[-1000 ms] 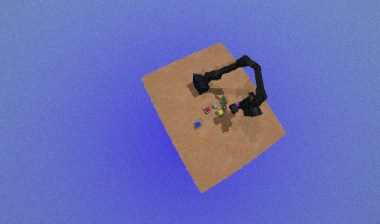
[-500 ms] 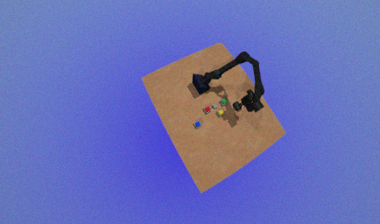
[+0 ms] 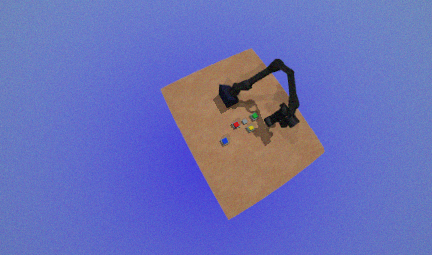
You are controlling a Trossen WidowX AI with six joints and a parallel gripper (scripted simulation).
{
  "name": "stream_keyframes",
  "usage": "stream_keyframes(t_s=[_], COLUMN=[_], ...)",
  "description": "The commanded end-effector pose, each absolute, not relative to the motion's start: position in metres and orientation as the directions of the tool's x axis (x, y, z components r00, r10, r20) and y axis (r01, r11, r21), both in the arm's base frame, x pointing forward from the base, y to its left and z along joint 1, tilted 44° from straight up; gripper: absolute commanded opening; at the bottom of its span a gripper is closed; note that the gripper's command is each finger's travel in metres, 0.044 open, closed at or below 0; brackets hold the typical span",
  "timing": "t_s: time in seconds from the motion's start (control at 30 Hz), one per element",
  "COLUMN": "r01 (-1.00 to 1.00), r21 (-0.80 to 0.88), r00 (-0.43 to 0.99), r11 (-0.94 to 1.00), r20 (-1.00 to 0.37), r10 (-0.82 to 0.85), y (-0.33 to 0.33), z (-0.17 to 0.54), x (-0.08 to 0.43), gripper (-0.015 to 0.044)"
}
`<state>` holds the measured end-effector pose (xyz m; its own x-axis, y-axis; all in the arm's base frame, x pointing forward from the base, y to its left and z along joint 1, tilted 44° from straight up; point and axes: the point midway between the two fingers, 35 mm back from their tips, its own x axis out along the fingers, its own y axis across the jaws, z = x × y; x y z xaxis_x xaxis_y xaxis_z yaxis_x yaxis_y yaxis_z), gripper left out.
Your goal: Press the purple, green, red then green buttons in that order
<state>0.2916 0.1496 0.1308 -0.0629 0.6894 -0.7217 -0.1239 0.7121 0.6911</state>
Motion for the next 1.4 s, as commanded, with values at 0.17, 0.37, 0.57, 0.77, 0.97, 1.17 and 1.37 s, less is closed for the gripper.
stream_keyframes(t_s=[0.17,0.37,0.57,0.77,0.97,1.17,1.37], r01=[-0.121,-0.121,-0.121,-0.121,-0.121,-0.121,-0.121], r21=[0.695,0.695,0.695,0.696,0.696,0.696,0.696], r00=[-0.062,-0.062,-0.062,-0.062,-0.062,-0.062,-0.062], r11=[0.709,0.709,0.709,0.708,0.708,0.708,0.708], r20=[-0.718,-0.718,-0.718,-0.717,-0.717,-0.717,-0.717], r10=[0.693,0.693,0.694,0.694,0.694,0.694,0.694], y=[0.154,0.161,0.168,0.174,0.174,0.174,0.174], z=[0.127,0.120,0.113,0.108,0.107,0.107,0.107], x=[0.291,0.291,0.290,0.289,0.289,0.289,0.289], gripper=[0.0020,0.0020,0.0020,0.0020,0.0020,0.0020,0.0020])
